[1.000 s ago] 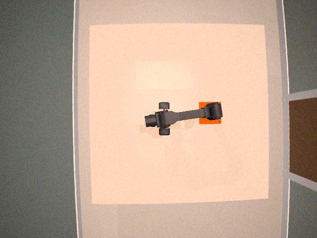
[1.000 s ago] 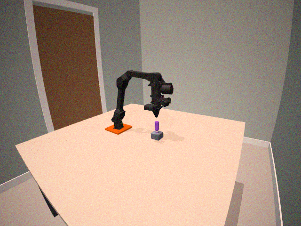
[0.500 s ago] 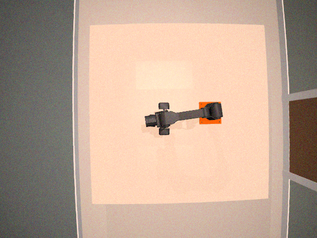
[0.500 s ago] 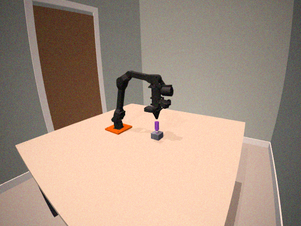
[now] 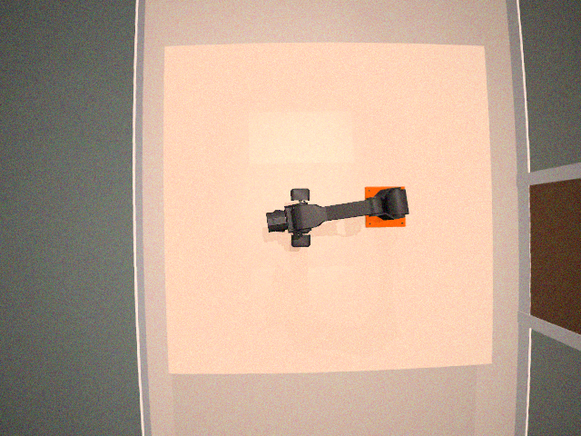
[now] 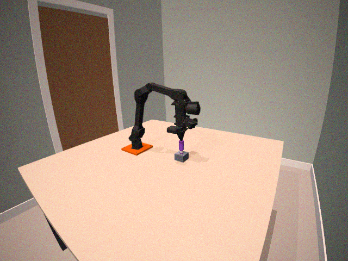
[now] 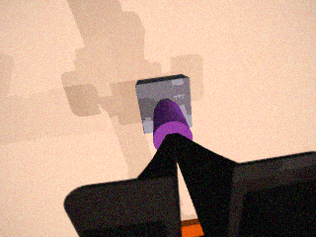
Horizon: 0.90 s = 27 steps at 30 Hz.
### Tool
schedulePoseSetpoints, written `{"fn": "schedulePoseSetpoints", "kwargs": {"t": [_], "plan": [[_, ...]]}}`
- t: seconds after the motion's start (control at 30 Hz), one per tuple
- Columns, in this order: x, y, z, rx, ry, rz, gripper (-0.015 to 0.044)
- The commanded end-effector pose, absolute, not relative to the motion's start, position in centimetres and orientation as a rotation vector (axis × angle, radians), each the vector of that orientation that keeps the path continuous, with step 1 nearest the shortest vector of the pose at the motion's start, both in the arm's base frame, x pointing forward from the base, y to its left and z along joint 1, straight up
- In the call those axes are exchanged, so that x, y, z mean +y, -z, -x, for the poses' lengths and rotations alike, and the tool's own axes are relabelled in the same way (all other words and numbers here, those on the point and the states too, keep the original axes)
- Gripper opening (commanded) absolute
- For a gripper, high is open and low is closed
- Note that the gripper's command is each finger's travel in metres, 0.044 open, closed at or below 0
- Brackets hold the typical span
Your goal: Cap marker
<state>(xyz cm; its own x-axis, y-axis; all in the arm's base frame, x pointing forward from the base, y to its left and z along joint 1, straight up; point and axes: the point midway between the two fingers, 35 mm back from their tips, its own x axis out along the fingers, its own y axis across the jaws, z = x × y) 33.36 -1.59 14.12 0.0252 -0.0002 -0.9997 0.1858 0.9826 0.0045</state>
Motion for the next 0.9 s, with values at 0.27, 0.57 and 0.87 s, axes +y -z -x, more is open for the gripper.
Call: {"fn": "schedulePoseSetpoints", "kwargs": {"t": [0.27, 0.57, 0.87], "plan": [[-1.6, -13.8, -33.5, 1.528, 0.146, -0.146, 0.0000], [-1.7, -17.0, -33.7, 1.509, 0.145, -0.146, 0.0000], [-1.6, -22.6, -33.1, 1.476, 0.143, -0.146, 0.0026]]}}
